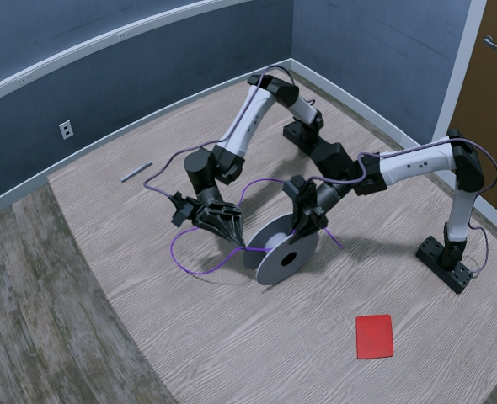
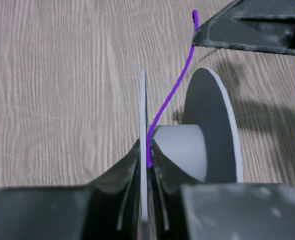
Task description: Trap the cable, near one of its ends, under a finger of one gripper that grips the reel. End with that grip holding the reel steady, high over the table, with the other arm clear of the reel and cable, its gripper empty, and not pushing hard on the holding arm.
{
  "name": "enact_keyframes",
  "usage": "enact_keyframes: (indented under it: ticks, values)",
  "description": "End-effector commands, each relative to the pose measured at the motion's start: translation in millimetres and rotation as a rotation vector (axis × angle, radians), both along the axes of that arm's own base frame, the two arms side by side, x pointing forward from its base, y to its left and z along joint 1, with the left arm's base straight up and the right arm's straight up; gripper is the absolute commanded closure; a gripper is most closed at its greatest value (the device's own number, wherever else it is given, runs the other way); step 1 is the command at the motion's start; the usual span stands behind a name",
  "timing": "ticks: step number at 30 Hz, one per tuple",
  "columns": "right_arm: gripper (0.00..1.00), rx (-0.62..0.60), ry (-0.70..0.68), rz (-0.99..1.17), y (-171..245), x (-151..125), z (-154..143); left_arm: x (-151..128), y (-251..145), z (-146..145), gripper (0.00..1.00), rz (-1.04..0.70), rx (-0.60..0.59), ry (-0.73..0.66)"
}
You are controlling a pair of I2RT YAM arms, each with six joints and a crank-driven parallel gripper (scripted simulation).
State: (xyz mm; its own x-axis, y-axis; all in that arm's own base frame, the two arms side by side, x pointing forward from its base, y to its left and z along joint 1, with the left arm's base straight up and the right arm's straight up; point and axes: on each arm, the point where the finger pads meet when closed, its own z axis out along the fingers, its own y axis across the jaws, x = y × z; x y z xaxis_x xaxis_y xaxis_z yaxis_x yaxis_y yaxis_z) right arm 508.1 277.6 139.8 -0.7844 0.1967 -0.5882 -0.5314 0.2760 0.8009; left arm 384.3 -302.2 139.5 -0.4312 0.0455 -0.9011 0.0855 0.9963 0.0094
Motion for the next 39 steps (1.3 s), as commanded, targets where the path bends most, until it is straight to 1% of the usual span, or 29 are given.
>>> enact_keyframes:
  ticks: [1,3,4,6,7,10,13,14,16,18,24,26,28,31,35,36,39]
  values:
    - [1.0,0.018,-0.068,-0.005,0,0,33,4,-4,28,0.95,-0.002,-0.054,-0.049]
    - [1.0,0.018,-0.068,-0.005,0,0,33,4,-3,28,1.0,0.002,-0.053,-0.049]
    - [1.0,0.018,-0.068,-0.005,0,0,33,4,-3,28,1.0,0.002,-0.054,-0.049]
    - [0.76,0.017,-0.076,-0.003,-4,-1,32,4,-3,32,1.0,0.003,-0.054,-0.051]
    - [0.74,0.017,-0.084,-0.001,-9,-2,31,5,-3,36,1.0,0.003,-0.055,-0.052]
    - [0.74,0.016,-0.101,0.003,-25,-6,33,3,-1,50,1.0,0.004,-0.047,-0.046]
    - [0.37,0.013,-0.088,0.003,-32,-14,36,2,1,81,1.0,0.009,-0.046,-0.047]
    - [0.31,0.012,-0.085,0.003,-39,-17,37,1,1,89,1.0,0.009,-0.047,-0.047]
    - [0.31,0.007,-0.052,0.003,-58,-26,34,1,2,101,1.0,0.009,-0.047,-0.047]
    - [0.31,0.007,-0.052,0.003,-58,-26,34,1,2,101,1.0,0.009,-0.047,-0.047]
    - [0.31,0.007,-0.048,0.003,-124,-47,37,2,0,125,1.0,0.009,-0.022,-0.027]
    - [0.31,0.007,-0.048,0.003,-148,-55,39,2,0,127,1.0,0.009,-0.023,-0.028]
    - [0.31,0.002,-0.056,0.01,-163,-58,42,2,0,128,1.0,0.01,-0.026,-0.027]
    - [0.31,-0.003,-0.084,0.0,-189,-66,53,0,2,126,1.0,0.012,-0.011,-0.012]
    - [0.31,-0.014,-0.094,-0.027,-192,-66,55,-2,4,130,1.0,0.012,-0.002,-0.004]
    - [0.31,-0.019,-0.105,-0.031,-190,-67,58,-4,6,136,1.0,0.012,-0.002,-0.004]
    - [0.31,-0.036,-0.13,-0.055,-186,-71,67,-5,8,142,1.0,0.013,0.015,0.01]
